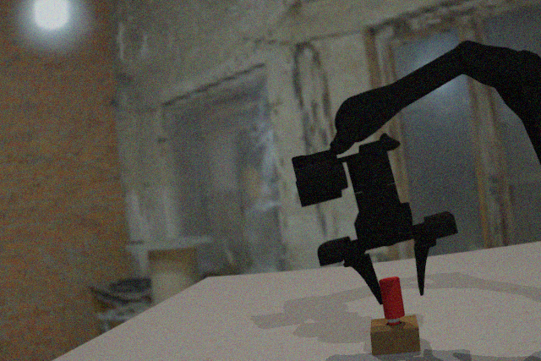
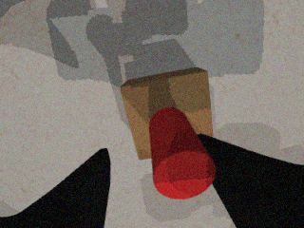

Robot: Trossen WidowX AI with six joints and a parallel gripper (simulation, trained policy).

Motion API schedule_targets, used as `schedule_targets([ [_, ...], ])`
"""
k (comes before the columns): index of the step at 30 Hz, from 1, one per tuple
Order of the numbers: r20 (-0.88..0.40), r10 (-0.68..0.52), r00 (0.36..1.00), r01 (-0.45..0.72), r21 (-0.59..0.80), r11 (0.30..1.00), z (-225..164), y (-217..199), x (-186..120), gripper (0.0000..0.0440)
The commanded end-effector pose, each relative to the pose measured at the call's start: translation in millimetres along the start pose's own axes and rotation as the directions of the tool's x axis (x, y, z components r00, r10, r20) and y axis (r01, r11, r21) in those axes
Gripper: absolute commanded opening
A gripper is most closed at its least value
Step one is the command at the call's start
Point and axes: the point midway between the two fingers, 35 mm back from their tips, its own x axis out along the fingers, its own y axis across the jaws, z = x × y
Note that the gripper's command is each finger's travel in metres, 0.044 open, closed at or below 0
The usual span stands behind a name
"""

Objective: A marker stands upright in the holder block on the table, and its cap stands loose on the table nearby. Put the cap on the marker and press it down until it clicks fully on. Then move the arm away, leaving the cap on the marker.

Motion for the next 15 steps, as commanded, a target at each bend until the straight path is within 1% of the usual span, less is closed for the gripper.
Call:
schedule_targets([
  [1, 0.008, 0.063, 0.998, -0.063, -0.003, 0.998, 1.7, 14.2, 9.9, 0.0298],
  [4, 0.021, 0.056, 0.998, -0.056, -0.001, 0.998, 3.4, 14.8, 9.5, 0.0354],
  [7, 0.036, 0.039, 0.999, -0.039, 0.002, 0.999, 4.9, 13.6, 7.6, 0.0429],
  [8, 0.040, 0.030, 0.999, -0.030, 0.002, 1.000, 5.3, 13.0, 6.5, 0.0440],
  [15, 0.075, -0.048, 0.996, 0.047, 0.007, 0.999, 10.3, 7.7, -10.6, 0.0440],
])
